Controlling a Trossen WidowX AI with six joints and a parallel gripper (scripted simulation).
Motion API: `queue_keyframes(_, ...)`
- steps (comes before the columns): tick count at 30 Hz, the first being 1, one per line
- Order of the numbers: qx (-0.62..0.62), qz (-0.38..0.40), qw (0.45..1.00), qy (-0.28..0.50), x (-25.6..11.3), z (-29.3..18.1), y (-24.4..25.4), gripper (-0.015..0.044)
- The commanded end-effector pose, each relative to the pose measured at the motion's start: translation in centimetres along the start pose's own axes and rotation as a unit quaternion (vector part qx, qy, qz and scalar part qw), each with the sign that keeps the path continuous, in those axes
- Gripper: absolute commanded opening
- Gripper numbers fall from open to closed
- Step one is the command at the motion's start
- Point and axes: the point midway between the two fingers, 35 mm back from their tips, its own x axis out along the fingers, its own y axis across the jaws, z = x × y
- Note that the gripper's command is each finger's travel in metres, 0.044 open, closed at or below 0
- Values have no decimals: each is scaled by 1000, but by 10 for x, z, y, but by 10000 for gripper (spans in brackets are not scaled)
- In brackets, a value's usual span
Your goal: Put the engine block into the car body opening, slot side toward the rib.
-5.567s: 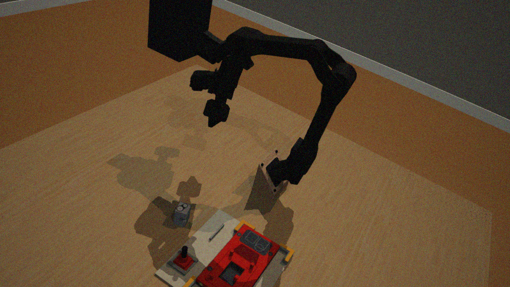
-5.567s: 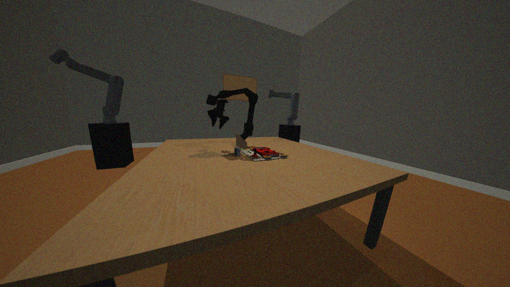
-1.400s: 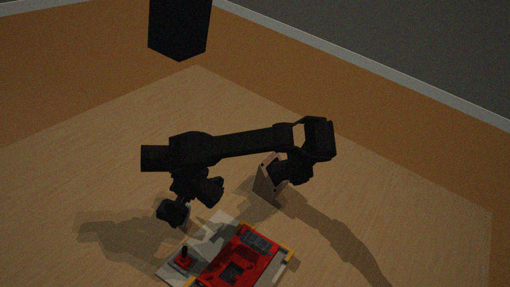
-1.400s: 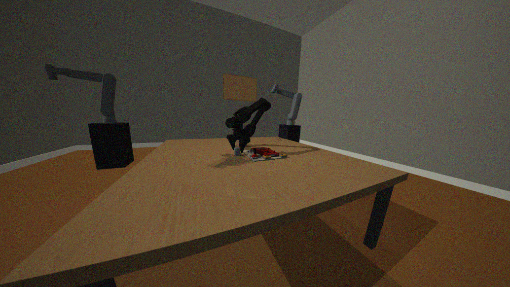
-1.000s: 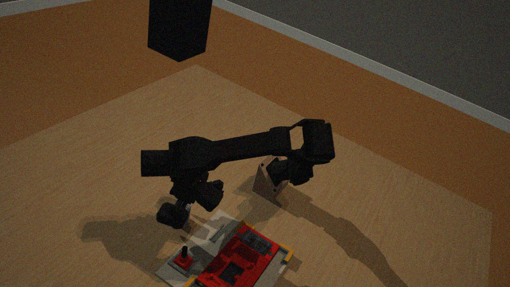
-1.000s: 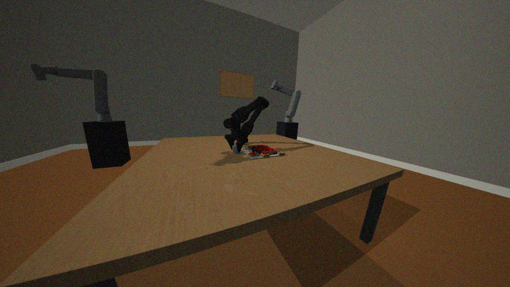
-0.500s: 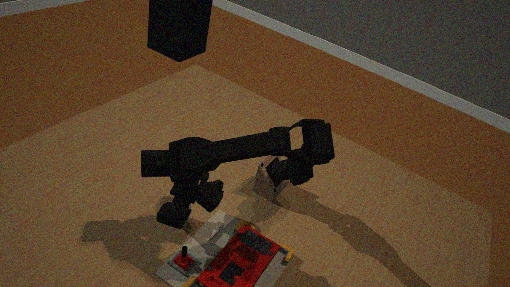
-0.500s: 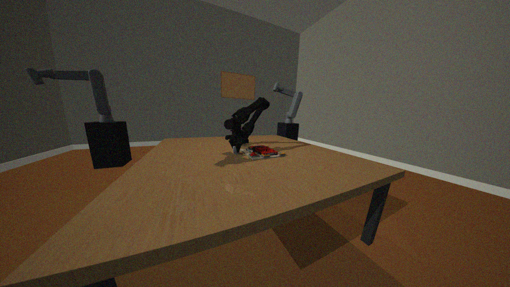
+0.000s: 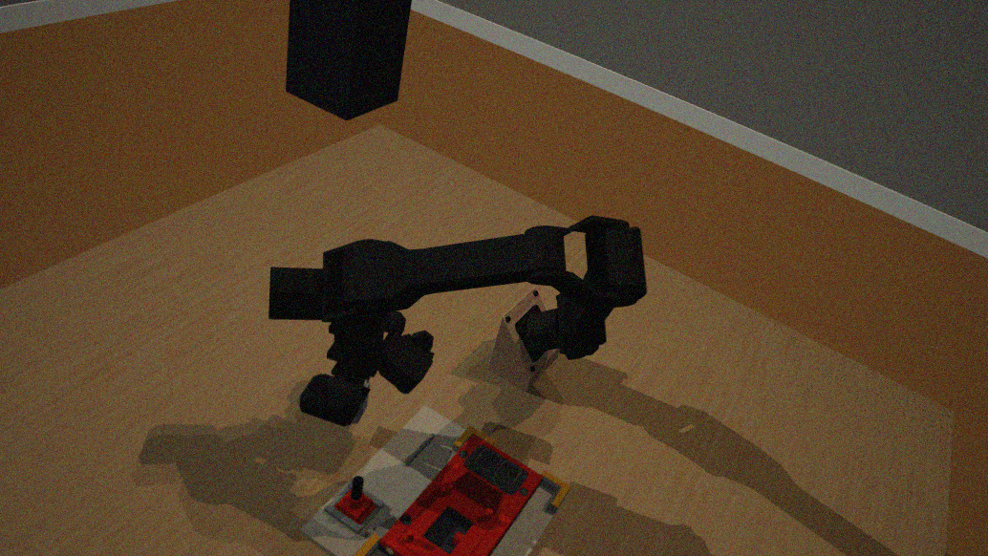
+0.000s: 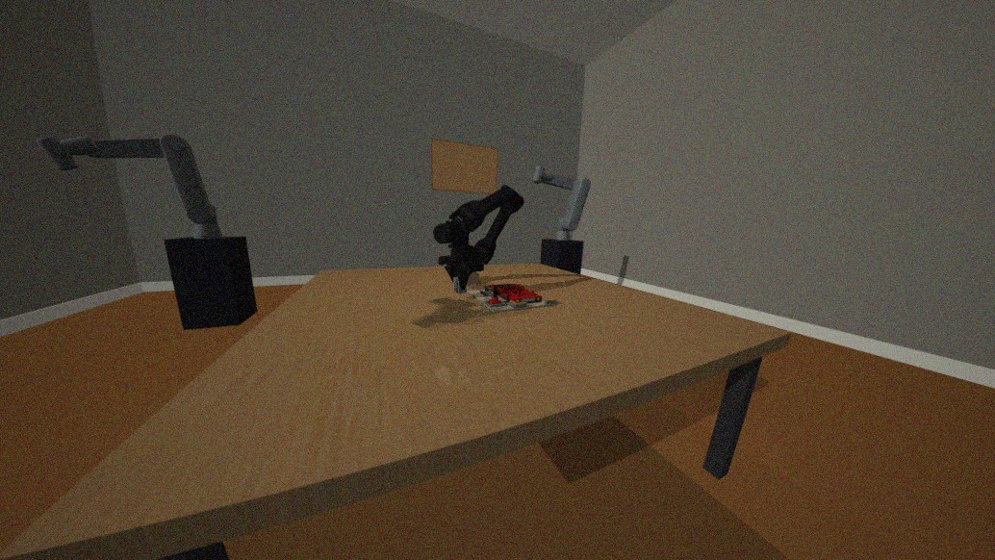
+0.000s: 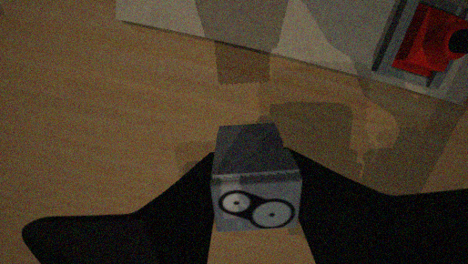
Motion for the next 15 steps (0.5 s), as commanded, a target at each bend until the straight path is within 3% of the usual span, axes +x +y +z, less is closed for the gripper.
queue_keyframes(1,-5,-2,1000,8,-14,-3,-2,0)
queue_keyframes(15,-5,-2,1000,8,-58,-5,1,0)
